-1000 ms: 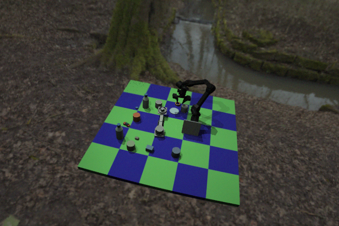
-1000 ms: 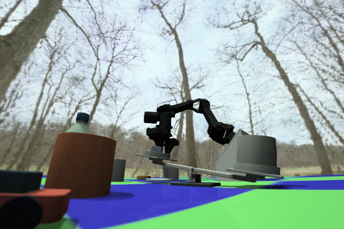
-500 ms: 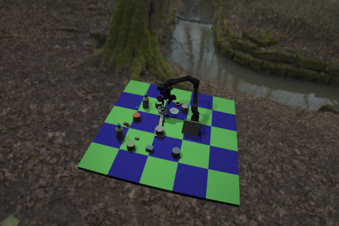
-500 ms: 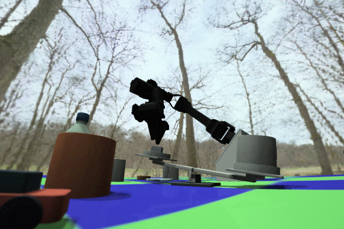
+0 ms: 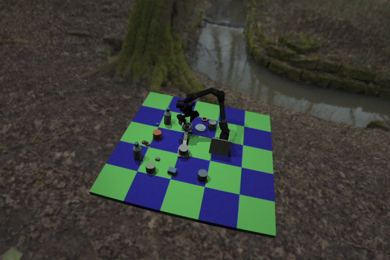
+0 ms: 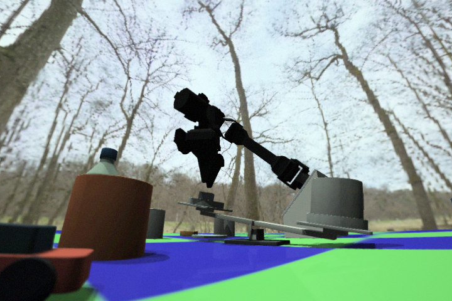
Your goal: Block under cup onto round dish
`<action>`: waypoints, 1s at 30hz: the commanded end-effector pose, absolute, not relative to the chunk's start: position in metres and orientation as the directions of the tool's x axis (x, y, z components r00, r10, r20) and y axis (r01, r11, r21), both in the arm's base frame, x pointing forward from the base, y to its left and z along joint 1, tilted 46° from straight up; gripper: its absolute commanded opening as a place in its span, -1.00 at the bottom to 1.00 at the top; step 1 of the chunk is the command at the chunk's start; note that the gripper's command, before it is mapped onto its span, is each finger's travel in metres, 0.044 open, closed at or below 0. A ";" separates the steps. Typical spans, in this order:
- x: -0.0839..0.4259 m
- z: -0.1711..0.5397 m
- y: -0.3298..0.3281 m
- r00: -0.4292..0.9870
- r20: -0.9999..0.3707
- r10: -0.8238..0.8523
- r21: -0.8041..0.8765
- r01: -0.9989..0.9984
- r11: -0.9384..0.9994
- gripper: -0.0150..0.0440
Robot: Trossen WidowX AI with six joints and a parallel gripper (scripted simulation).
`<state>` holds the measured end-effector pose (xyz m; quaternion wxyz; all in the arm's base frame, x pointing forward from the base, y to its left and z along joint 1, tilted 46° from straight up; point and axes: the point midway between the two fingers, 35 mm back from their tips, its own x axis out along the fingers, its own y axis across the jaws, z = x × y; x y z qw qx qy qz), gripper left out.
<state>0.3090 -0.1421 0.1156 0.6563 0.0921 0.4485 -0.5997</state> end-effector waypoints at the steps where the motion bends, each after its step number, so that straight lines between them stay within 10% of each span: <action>1: 0.309 0.112 -0.146 -0.120 -0.695 -0.709 -0.422 0.866 0.267 0.39; 23: 0.305 0.089 -0.170 -0.120 -0.694 -0.710 -0.422 0.866 0.266 0.39; 30: 0.305 0.089 -0.170 -0.120 -0.694 -0.710 -0.422 0.866 0.266 -0.03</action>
